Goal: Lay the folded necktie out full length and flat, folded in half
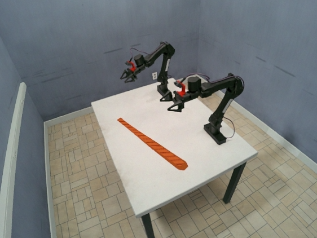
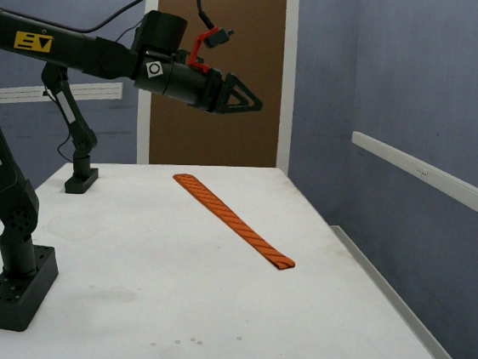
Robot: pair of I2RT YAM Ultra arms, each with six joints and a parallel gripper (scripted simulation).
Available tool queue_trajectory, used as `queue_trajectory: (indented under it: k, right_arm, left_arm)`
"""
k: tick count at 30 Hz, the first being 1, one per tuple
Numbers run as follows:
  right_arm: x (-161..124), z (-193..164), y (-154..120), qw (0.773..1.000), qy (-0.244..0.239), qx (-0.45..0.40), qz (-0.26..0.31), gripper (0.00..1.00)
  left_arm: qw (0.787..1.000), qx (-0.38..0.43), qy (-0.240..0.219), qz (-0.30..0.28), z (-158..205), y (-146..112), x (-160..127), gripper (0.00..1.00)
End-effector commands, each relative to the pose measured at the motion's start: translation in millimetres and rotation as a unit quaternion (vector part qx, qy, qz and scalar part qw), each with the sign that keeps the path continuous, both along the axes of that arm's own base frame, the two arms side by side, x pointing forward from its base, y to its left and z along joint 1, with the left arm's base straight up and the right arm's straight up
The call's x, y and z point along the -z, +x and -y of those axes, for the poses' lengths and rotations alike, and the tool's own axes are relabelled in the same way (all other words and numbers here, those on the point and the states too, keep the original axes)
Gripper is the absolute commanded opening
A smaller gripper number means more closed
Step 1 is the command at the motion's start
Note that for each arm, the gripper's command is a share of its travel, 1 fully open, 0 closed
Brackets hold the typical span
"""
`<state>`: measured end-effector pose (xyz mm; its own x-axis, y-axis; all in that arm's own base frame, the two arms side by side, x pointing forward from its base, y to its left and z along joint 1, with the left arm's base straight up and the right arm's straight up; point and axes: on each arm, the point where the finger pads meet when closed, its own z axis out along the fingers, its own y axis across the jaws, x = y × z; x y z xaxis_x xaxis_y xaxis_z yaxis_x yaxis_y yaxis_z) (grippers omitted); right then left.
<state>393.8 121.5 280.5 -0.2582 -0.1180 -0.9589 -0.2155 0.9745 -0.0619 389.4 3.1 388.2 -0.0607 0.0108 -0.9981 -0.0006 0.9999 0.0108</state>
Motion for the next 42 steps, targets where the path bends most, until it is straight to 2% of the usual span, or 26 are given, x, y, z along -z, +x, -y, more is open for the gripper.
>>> queue_trajectory:
  k: [1,17,34,42]
  right_arm:
    - [-21,17,-5,1.000,0.004,0.009,0.022,0.68]
    - [-91,91,-9,0.992,0.034,0.077,0.096,0.84]
    - [-119,120,-10,0.986,0.045,0.103,0.126,1.00]
    - [-119,120,-10,0.986,0.045,0.103,0.126,1.00]
  left_arm:
    - [1.000,0.000,-0.005,0.022,2,-6,-13,1.00]
    - [1.000,0.000,-0.005,0.022,2,-6,-13,1.00]
    - [1.000,0.000,-0.005,0.022,2,-6,-13,1.00]
    - [1.000,0.000,-0.005,0.022,2,-6,-13,1.00]
